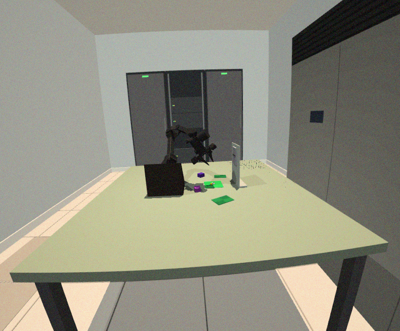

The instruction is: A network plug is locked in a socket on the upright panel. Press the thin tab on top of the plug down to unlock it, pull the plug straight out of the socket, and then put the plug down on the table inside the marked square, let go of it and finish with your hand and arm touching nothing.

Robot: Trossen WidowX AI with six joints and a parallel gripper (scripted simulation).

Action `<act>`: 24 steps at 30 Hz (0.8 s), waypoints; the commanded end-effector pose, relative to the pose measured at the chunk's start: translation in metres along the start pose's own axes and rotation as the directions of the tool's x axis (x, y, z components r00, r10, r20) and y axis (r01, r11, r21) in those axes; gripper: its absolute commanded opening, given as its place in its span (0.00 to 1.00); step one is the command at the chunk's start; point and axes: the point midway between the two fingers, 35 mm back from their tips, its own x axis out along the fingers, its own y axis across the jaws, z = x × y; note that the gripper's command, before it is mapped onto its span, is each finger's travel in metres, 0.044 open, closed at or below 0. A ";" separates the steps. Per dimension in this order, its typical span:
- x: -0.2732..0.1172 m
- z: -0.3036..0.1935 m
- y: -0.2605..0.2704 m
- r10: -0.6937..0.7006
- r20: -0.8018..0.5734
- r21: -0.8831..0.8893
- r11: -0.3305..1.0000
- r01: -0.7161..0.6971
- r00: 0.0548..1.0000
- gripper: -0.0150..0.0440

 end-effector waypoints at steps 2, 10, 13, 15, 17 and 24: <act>-0.013 -0.002 -0.011 -0.003 -0.005 0.000 1.000 0.003 1.000 0.52; -0.031 -0.001 -0.023 -0.004 -0.002 -0.004 1.000 0.004 1.000 0.52; -0.039 0.000 -0.027 -0.005 0.001 -0.007 1.000 0.005 1.000 0.52; -0.044 0.000 -0.030 -0.006 0.002 -0.008 1.000 0.006 1.000 0.52; -0.049 0.001 -0.033 -0.007 0.004 -0.010 1.000 0.007 1.000 0.52; -0.065 0.004 -0.041 -0.013 0.011 -0.014 1.000 0.013 1.000 0.52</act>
